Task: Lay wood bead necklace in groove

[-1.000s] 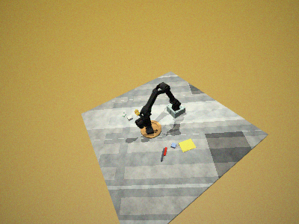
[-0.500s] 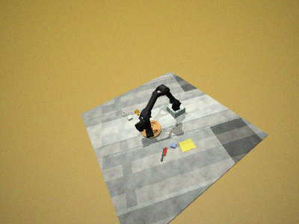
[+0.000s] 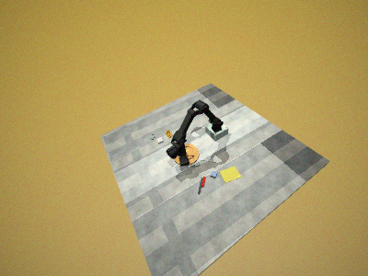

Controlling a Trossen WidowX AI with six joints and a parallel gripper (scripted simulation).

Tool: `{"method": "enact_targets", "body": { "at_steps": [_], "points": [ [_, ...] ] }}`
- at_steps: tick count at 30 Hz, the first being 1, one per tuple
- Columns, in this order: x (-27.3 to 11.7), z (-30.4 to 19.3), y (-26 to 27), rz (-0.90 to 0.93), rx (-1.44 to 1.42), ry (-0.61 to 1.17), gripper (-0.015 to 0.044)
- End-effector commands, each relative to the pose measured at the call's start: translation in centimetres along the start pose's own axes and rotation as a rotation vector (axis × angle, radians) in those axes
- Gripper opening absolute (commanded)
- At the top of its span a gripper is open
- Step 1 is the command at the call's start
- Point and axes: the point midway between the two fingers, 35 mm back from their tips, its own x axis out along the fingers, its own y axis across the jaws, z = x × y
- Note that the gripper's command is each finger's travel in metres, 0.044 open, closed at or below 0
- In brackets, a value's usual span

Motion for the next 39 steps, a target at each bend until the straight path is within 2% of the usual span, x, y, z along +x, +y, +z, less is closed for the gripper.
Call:
{"method": "enact_targets", "body": {
  "at_steps": [1,7,24,39],
  "points": [
    [0.8,-0.1,0.0,-0.002,0.004,0.004,0.0000],
    [1.2,-0.1,0.0,-0.002,0.004,0.004,0.0000],
    [-0.2,-0.1,0.0,-0.001,0.003,0.003,0.0440],
    [-0.6,-0.2,-0.1,-0.002,0.004,0.004,0.0440]
  ]
}}
